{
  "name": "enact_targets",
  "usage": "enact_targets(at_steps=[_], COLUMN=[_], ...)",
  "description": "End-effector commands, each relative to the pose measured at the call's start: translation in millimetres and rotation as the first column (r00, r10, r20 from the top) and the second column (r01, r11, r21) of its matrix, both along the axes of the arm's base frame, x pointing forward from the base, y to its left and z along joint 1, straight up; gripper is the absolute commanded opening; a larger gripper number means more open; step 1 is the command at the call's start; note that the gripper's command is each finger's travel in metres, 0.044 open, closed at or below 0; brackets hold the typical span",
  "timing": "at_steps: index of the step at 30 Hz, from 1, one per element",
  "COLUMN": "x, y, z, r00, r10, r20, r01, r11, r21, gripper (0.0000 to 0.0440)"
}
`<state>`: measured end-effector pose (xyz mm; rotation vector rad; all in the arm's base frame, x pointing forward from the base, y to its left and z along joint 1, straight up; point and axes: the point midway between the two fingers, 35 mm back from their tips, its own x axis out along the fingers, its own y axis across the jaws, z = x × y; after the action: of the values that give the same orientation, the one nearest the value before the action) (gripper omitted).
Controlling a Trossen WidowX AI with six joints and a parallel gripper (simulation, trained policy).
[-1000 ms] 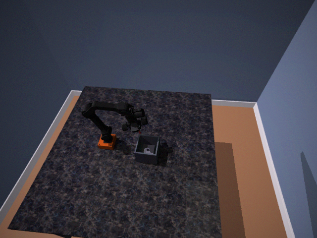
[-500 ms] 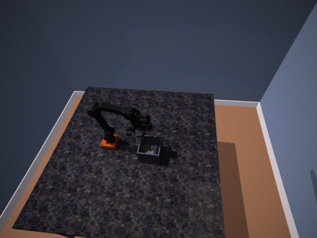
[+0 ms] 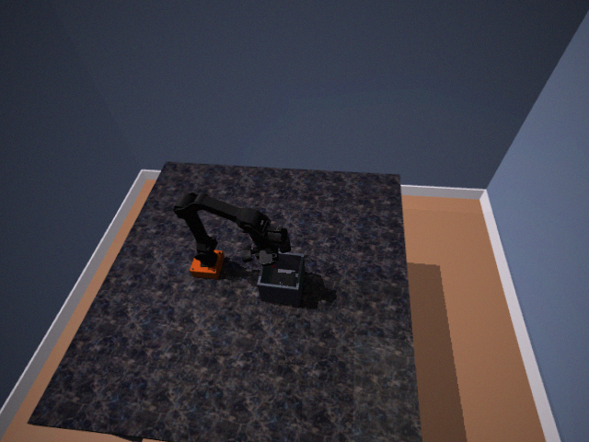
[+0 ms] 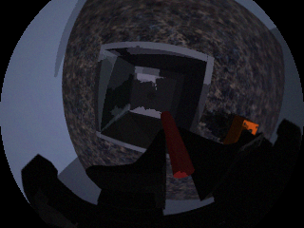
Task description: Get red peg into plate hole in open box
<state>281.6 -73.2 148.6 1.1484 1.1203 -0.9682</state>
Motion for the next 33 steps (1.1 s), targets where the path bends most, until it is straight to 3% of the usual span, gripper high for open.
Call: enact_targets(at_steps=[1,33], x=[5,35], y=[-7,-18], z=[-10,-85], r00=[1.000,0.990], r10=[0.008,0.136], r20=[-0.012,-0.049], r01=[-0.008,-0.134], r11=[1.000,0.990], r21=[0.005,0.032], gripper=[0.0000,0.0001])
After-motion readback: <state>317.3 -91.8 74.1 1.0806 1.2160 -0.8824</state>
